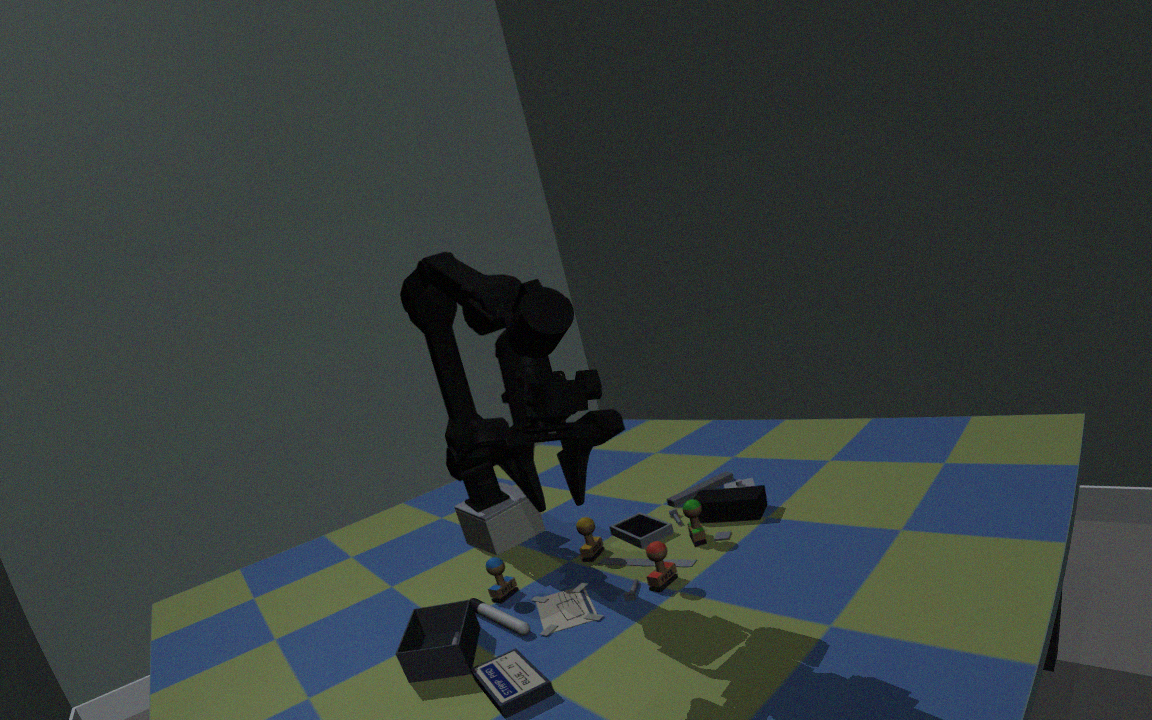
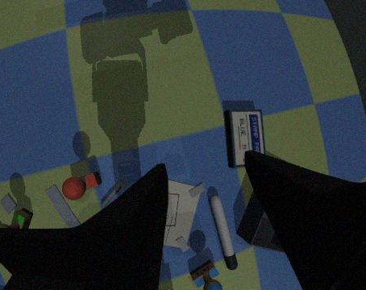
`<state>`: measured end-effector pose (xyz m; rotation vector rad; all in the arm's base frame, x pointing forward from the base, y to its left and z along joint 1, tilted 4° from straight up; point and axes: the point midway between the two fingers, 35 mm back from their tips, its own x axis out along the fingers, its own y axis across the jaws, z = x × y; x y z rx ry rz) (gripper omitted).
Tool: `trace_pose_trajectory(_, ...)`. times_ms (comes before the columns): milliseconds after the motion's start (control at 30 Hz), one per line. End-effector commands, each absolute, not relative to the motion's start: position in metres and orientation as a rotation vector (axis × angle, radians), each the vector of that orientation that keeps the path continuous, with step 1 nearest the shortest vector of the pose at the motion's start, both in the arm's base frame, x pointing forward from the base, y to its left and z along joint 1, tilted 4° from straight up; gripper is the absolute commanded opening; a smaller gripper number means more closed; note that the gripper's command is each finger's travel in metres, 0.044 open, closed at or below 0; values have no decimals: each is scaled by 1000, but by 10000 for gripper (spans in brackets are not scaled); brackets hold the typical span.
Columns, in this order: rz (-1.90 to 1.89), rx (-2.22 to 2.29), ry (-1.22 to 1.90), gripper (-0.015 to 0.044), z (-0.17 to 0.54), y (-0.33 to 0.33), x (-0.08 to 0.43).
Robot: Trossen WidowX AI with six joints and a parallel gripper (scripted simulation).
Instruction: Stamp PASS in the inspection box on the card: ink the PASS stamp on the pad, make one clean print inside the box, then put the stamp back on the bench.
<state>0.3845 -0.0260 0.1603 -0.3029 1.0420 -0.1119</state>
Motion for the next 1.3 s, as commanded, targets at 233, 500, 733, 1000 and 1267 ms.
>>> trace_pose_trajectory(233,89,-178,1330,219,98,139,354)
trace_pose_trajectory(500,117,-175,1482,219,75,197,319)
trace_pose_trajectory(733,117,-176,1482,219,72,194,321)
trace_pose_trajectory(1000,117,-176,1482,219,60,194,323)
trace_pose_trajectory(1267,117,-176,1482,219,46,194,325)
